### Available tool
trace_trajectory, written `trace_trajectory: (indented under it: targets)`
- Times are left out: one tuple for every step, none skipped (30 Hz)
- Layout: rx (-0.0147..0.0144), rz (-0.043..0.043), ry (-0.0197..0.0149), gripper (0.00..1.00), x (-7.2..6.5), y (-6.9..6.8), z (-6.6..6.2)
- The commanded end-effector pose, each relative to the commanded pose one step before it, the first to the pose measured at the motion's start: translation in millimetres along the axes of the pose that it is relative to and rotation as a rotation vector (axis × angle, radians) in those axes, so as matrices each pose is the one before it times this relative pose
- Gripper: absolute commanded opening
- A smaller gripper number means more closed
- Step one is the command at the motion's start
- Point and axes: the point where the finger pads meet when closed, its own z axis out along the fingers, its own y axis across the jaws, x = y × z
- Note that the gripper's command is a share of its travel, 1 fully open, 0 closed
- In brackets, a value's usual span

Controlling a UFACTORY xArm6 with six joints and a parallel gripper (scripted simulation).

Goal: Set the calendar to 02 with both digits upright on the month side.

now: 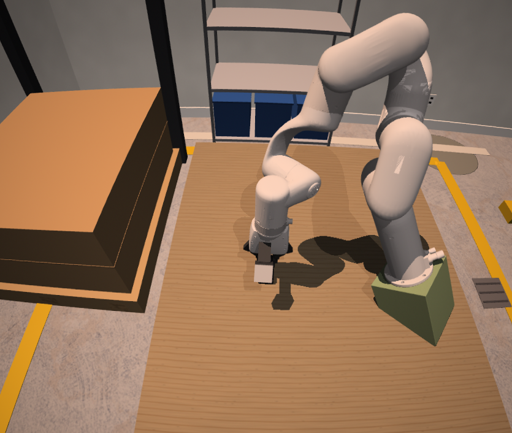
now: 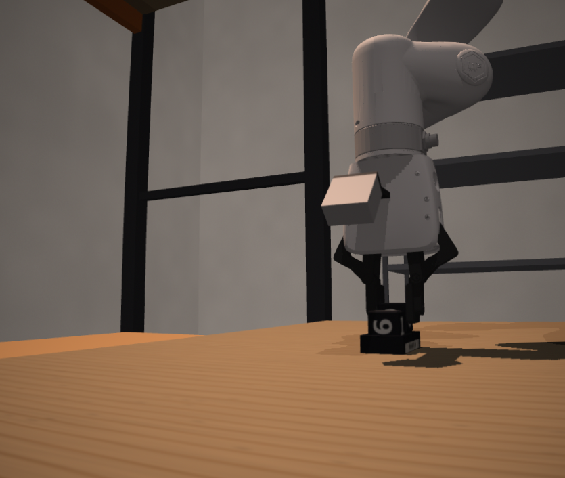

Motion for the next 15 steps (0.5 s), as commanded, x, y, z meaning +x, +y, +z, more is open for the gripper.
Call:
trace_trajectory:
  targets:
    - [-0.00140, 0.00036, 0.00087, 0.27, -0.28, 1.18, -23.09]
    - [-0.00005, 0.00001, -0.00012, 0.27, -0.02, 0.03, -7.63]
    - [0.00004, -0.00001, 0.00010, 0.27, 0.02, -0.02, -8.13]
    - [-0.00002, 0.00001, -0.00006, 0.27, -0.01, 0.01, -8.00]
    - [0.00001, 0.00000, 0.00003, 0.27, 0.01, -0.01, -7.68]
    - [0.00000, 0.00000, -0.00001, 0.27, 0.00, 0.00, -7.25]
    - [0.00000, 0.00000, 0.00000, 0.27, 0.00, 0.00, 0.00]
    - [0.00000, 0.00000, 0.00000, 0.27, 0.00, 0.00, 0.00]
    - [0.00003, -0.00001, 0.00007, 0.27, 0.01, -0.02, -6.69]
    - [-0.00002, 0.00000, -0.00004, 0.27, 0.00, 0.02, -6.02]
    - [0.00000, 0.00000, 0.00000, 0.27, 0.00, 0.00, -5.25]
    - [0.00001, 0.00000, 0.00002, 0.27, 0.00, -0.01, -4.40]
    - [0.00000, 0.00000, 0.00000, 0.27, 0.00, 0.00, -3.49]
    - [-0.00001, 0.00000, -0.00002, 0.27, 0.00, 0.01, -2.58]
    - [0.00000, 0.00000, 0.00001, 0.27, 0.00, 0.00, -1.72]
